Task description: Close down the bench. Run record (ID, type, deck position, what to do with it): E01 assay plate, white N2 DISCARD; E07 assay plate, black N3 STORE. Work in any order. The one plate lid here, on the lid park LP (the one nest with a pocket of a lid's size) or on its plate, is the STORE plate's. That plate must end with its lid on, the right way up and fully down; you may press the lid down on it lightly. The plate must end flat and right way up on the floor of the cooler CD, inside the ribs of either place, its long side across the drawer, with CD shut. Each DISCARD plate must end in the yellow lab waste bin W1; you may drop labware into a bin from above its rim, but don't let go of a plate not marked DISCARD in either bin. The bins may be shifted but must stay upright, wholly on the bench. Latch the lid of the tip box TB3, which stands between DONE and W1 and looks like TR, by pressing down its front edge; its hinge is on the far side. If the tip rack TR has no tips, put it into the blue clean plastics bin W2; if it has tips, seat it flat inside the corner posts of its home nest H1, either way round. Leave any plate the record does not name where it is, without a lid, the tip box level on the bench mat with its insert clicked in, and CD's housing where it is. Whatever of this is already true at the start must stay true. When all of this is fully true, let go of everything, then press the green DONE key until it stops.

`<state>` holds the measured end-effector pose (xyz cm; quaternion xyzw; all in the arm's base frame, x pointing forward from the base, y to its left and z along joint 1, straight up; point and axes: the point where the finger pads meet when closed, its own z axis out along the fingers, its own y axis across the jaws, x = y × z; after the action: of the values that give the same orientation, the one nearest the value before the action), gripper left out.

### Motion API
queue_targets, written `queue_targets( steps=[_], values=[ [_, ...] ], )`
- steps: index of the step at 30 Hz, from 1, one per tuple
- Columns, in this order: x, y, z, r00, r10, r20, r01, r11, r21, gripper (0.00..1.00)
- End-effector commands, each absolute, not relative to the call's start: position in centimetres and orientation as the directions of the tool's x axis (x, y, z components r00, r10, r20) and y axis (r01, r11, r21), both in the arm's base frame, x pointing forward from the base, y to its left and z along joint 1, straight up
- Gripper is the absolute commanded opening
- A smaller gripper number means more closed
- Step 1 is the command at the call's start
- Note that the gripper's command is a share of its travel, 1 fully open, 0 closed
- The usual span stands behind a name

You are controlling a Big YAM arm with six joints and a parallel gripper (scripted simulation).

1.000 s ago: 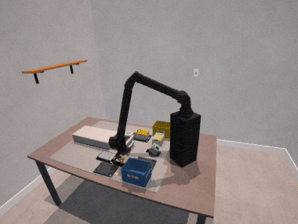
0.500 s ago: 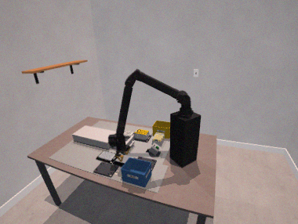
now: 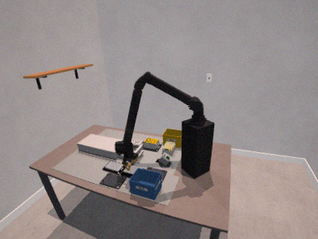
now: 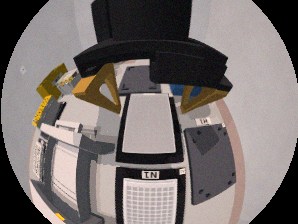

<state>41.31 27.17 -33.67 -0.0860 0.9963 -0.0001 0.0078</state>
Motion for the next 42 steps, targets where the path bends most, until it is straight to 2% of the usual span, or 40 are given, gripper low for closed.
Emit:
queue_targets(
  steps=[1, 42],
  values=[
    [41.9, 27.9, -31.7, -0.982, -0.188, -0.031, -0.188, 0.982, 0.005, 1.0],
    [41.6, 27.9, -26.8, -0.982, -0.188, -0.031, -0.188, 0.982, 0.006, 1.0]
  ],
)
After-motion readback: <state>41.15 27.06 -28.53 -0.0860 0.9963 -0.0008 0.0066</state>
